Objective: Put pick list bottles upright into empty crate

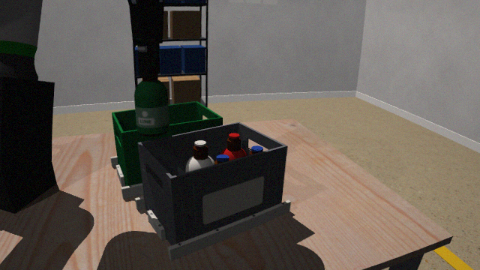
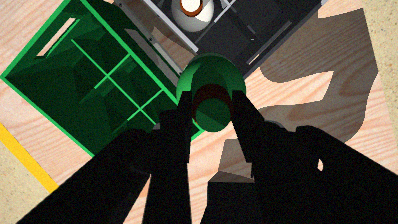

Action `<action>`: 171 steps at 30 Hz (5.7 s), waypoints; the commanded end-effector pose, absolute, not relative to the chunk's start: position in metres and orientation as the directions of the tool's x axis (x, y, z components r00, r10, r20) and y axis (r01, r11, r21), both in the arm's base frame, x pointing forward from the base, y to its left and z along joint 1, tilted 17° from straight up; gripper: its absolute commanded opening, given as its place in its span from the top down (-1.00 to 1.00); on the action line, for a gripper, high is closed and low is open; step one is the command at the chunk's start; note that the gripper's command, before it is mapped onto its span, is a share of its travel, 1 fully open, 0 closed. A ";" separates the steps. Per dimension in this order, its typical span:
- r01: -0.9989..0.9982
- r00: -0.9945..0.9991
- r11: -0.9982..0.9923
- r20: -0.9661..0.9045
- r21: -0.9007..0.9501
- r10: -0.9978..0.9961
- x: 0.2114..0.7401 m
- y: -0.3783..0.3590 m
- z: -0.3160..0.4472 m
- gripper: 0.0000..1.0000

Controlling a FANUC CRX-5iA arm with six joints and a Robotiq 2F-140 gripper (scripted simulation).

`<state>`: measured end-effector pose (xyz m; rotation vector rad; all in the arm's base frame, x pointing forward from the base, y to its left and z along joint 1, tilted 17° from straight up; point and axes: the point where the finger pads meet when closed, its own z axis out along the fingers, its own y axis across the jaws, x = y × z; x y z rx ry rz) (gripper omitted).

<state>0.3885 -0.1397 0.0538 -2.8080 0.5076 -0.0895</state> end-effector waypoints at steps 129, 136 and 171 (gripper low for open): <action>-0.333 0.936 -0.897 0.012 -0.289 -0.351 0.340 -0.040 0.059 0.80; -0.333 0.936 -0.897 0.012 -0.289 -0.351 0.340 -0.039 0.054 0.80; -0.333 0.936 -0.897 0.012 -0.289 -0.351 0.344 -0.031 0.024 0.80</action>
